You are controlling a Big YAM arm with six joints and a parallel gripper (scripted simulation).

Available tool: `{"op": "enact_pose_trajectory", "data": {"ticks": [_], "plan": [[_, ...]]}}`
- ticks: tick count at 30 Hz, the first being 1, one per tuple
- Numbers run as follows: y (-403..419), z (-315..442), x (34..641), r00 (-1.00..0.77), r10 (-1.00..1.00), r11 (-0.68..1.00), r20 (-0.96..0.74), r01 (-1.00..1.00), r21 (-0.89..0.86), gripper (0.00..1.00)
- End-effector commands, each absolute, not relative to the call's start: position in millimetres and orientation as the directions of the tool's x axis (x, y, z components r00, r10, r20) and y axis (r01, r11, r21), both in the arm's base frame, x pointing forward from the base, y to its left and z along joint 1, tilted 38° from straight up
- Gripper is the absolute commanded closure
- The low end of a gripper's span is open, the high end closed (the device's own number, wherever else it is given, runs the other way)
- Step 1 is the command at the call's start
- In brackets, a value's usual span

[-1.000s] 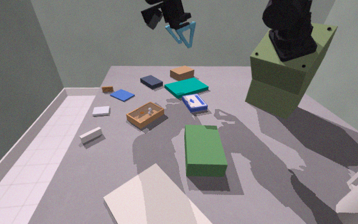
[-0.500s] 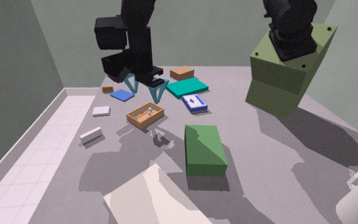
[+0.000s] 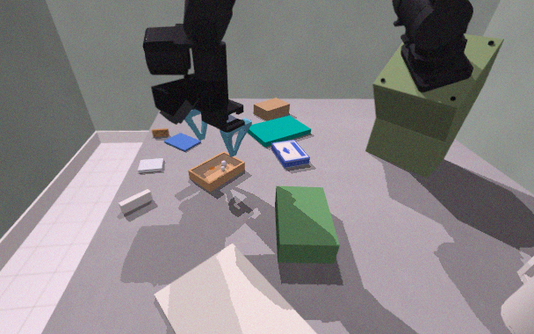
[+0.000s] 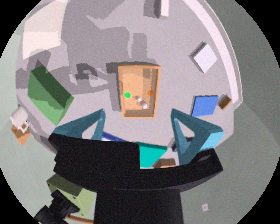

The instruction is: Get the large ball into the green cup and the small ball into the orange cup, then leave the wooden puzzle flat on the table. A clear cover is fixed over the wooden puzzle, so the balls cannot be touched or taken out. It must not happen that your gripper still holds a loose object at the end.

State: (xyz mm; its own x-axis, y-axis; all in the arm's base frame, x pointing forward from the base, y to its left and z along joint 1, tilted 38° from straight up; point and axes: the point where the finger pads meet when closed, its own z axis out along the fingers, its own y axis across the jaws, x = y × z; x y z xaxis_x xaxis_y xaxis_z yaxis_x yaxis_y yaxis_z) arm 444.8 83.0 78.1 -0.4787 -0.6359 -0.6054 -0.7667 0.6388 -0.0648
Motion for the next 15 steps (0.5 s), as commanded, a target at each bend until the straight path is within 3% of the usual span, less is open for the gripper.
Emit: {"op": "enact_pose_trajectory", "data": {"ticks": [1,3,4,15], "plan": [[80.5,97.8,458.7,-0.459,-0.621,0.654,-0.636,-0.750,-0.098,0.00],[80.5,97.8,458.7,-0.459,-0.621,0.654,-0.636,-0.750,-0.098,0.00],[80.5,97.8,458.7,-0.459,-0.621,0.654,-0.636,-0.750,-0.098,0.14],[80.5,97.8,458.7,-0.459,-0.621,0.654,-0.636,-0.750,-0.098,0.14]]}}
